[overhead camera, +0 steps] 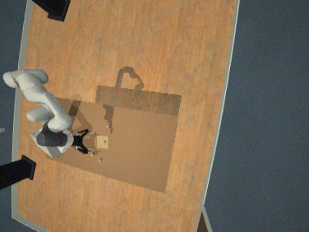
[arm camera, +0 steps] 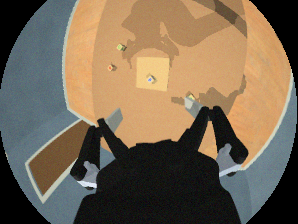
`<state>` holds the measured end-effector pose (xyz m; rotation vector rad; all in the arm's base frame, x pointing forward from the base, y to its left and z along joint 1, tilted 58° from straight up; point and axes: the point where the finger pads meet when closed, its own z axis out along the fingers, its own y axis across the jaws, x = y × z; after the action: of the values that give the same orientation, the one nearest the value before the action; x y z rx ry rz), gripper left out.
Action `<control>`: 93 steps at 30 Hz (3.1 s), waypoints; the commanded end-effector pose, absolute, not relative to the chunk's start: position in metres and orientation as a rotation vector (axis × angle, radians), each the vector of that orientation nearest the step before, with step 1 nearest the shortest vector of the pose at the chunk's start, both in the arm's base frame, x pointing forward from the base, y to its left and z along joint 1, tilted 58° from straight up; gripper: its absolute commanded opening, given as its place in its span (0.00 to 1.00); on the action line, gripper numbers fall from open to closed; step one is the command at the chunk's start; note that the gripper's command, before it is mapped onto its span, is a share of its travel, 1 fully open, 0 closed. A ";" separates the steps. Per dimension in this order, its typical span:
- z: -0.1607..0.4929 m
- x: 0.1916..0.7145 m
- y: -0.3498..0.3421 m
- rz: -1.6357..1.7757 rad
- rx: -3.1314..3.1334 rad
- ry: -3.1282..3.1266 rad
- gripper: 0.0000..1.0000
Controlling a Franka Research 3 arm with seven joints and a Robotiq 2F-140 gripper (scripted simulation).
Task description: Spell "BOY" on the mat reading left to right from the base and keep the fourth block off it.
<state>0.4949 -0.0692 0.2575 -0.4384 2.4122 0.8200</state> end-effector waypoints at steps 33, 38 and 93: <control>0.226 0.494 -0.065 1.129 0.287 2.590 1.00; 0.221 0.494 -0.064 1.172 0.397 2.602 1.00; 0.172 0.492 -0.053 1.567 1.543 2.481 1.00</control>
<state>0.4916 -0.0537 0.1721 1.3687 2.5292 1.5255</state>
